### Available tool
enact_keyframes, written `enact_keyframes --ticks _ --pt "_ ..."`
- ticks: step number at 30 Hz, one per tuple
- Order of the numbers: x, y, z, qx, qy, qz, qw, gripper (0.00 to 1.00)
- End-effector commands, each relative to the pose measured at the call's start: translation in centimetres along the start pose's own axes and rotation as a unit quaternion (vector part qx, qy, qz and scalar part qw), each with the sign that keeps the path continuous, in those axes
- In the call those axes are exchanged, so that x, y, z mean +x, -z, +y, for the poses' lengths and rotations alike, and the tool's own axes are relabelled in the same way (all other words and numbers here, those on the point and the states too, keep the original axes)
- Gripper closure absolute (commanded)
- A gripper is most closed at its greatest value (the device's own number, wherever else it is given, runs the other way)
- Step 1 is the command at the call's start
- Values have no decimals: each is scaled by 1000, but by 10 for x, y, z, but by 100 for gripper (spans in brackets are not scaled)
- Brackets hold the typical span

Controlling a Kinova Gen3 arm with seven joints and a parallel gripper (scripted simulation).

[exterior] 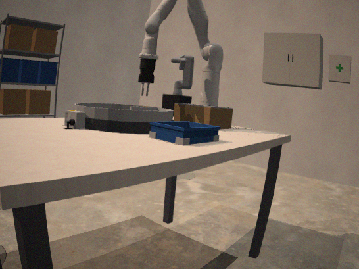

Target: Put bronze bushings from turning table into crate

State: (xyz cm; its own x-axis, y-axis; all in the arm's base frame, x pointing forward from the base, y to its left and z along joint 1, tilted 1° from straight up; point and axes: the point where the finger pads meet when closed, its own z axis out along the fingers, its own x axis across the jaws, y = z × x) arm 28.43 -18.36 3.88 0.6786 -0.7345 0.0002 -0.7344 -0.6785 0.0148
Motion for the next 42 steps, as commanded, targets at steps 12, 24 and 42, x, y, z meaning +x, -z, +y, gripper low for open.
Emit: enact_keyframes --ticks 12,24,42 --pt "2 -14 5 0 -8 0 1000 60" --pt "2 -14 5 0 -8 0 1000 60" --pt "2 -31 5 1 -9 1 1000 60"
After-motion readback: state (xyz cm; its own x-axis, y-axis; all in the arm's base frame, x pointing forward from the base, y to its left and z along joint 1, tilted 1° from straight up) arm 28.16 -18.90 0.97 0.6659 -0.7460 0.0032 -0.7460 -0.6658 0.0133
